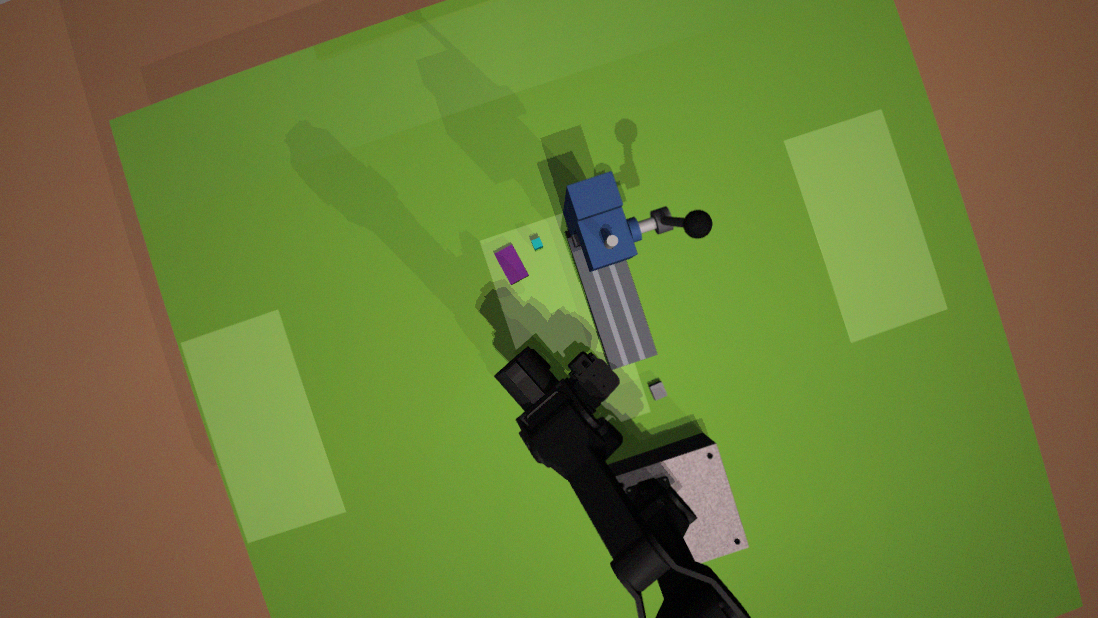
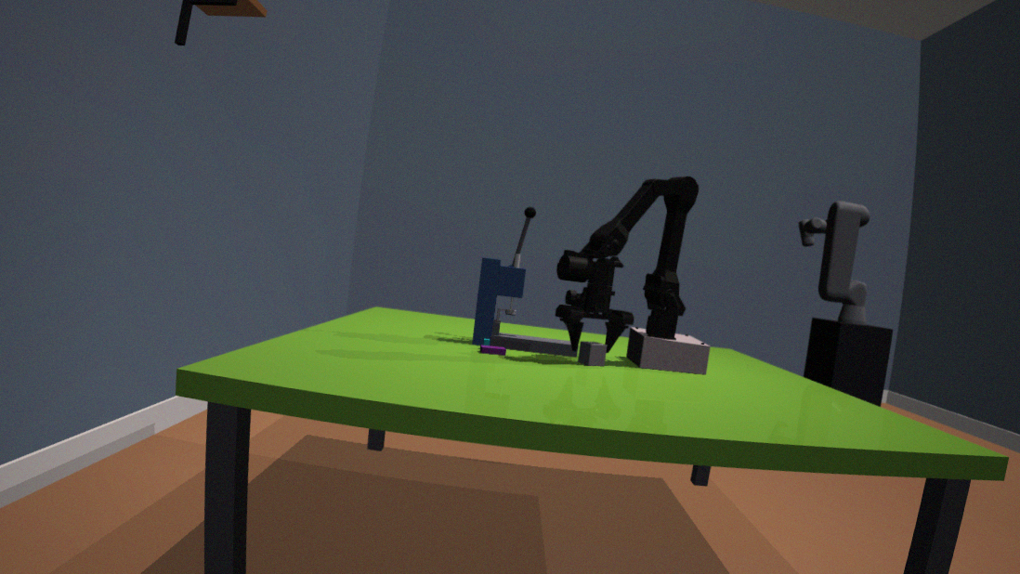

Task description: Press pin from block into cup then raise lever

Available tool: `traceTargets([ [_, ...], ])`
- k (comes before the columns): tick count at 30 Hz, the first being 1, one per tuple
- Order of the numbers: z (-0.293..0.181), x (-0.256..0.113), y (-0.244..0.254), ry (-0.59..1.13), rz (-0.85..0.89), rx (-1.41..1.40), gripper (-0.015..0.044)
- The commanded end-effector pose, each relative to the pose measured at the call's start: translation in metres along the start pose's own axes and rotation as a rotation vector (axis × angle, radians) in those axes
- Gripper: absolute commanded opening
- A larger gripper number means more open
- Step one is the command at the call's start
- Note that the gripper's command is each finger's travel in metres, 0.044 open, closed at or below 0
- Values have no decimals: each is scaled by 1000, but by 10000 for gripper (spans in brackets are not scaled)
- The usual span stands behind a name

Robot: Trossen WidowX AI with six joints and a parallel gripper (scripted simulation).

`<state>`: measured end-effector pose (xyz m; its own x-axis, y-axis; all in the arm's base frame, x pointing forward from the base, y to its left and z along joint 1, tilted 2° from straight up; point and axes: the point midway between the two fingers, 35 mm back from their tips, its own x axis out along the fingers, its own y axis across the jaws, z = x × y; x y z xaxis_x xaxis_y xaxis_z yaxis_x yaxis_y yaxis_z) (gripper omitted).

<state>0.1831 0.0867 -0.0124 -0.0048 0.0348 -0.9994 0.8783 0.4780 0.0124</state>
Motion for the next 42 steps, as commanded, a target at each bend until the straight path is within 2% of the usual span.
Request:
traceTargets([
  [1, -1, 9, -3, 6, -8, 5, 440],
  [8, -1, 18, -4, 7, -8, 5, 440],
  [18, -1, 18, -4, 7, -8, 5, 177],
  [24, -1, 18, -4, 7, -8, 5, 138],
  [29, -1, 4, 0, 6, -8, 5, 6],
  [42, 0, -74, 7, 6, -7, 5, 0],
])
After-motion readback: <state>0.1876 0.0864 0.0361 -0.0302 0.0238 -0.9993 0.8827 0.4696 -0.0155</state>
